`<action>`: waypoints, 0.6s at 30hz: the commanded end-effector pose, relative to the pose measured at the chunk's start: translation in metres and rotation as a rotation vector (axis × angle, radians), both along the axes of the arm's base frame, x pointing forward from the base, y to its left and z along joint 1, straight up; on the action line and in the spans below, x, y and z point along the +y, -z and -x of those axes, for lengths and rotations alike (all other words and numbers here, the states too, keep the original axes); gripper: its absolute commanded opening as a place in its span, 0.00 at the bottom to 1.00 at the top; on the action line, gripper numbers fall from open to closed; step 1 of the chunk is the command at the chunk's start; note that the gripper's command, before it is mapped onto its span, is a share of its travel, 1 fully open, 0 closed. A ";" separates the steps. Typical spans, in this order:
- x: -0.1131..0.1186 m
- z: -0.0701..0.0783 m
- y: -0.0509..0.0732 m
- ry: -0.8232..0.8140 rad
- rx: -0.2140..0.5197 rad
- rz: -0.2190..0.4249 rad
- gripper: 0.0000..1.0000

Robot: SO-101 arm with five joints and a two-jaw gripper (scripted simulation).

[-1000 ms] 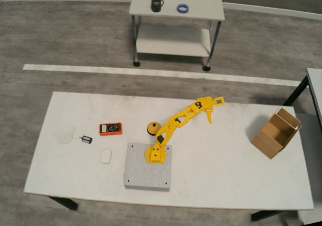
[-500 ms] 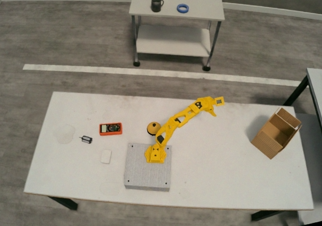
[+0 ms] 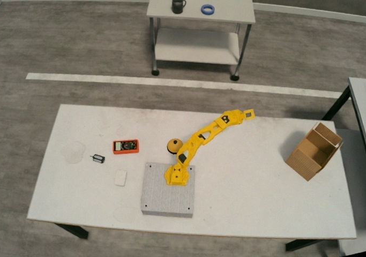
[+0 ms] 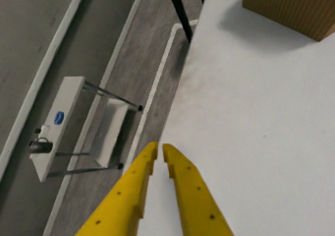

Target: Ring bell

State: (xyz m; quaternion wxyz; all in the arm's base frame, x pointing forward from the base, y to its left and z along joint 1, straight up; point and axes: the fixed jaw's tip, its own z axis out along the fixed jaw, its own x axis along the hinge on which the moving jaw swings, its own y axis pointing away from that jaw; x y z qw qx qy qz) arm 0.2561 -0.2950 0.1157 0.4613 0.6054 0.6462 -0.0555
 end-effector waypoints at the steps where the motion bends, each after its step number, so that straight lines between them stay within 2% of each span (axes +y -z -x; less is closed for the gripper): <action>1: 0.008 -0.004 0.001 -0.037 0.030 0.002 0.00; 9: 0.016 -0.008 0.005 -0.087 0.073 0.012 0.00; 18: 0.034 -0.016 0.012 -0.199 0.166 0.037 0.00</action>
